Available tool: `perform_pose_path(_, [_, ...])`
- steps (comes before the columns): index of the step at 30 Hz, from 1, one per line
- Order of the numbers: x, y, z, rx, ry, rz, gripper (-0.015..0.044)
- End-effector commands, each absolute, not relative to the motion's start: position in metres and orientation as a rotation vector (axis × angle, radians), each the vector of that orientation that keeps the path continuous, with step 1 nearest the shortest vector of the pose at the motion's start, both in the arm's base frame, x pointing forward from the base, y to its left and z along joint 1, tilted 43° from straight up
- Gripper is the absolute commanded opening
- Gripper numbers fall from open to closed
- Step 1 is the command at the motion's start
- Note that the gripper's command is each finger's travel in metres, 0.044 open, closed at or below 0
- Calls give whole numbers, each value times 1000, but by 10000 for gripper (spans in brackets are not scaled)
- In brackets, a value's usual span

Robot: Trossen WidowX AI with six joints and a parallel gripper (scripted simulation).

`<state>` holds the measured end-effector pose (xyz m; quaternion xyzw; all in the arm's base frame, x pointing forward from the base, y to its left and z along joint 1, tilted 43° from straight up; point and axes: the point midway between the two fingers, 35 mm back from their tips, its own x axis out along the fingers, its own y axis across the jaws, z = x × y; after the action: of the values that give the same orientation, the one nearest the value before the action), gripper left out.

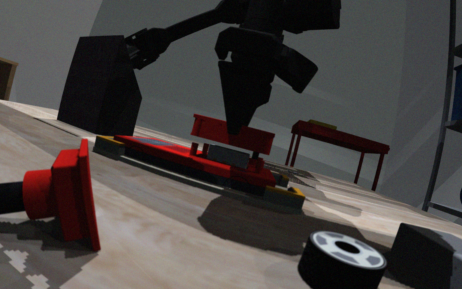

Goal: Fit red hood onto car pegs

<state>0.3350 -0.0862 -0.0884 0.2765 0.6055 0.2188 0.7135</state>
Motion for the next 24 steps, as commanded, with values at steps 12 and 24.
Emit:
perform_pose_path(12, [336,-84,-91,620,1339,484,0])
perform_pose_path(24, [337,-80,-95,620,1339,484,0])
